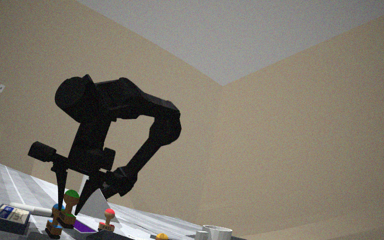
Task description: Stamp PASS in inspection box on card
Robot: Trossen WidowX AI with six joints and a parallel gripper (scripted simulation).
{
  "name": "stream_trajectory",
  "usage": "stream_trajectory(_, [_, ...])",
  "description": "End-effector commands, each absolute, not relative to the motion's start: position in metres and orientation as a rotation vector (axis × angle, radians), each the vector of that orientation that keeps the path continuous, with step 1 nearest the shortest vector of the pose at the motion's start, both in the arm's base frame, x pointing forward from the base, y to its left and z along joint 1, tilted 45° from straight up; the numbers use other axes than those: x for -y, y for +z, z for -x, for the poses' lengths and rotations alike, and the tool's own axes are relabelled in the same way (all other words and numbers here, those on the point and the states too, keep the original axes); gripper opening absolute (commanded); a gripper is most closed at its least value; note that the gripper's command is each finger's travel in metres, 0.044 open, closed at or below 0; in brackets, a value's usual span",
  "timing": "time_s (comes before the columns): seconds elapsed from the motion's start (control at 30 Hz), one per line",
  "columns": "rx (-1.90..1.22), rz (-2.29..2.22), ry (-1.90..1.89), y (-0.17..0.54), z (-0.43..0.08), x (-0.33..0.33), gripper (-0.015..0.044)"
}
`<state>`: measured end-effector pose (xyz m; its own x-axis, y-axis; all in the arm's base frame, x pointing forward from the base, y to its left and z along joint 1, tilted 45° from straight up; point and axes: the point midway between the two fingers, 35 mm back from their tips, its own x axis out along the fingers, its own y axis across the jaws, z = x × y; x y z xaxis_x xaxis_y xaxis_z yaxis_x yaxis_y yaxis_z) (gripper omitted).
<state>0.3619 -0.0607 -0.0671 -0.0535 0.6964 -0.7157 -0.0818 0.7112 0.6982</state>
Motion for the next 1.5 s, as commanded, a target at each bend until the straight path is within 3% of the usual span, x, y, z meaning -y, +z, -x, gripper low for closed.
stream_trajectory(0.0, [-1.5,-0.521,0.684,-0.065,-0.363,0.063,0.0])
stream_trajectory(1.47, [-1.5,-0.521,0.684,-0.049,-0.363,0.078,0.0])
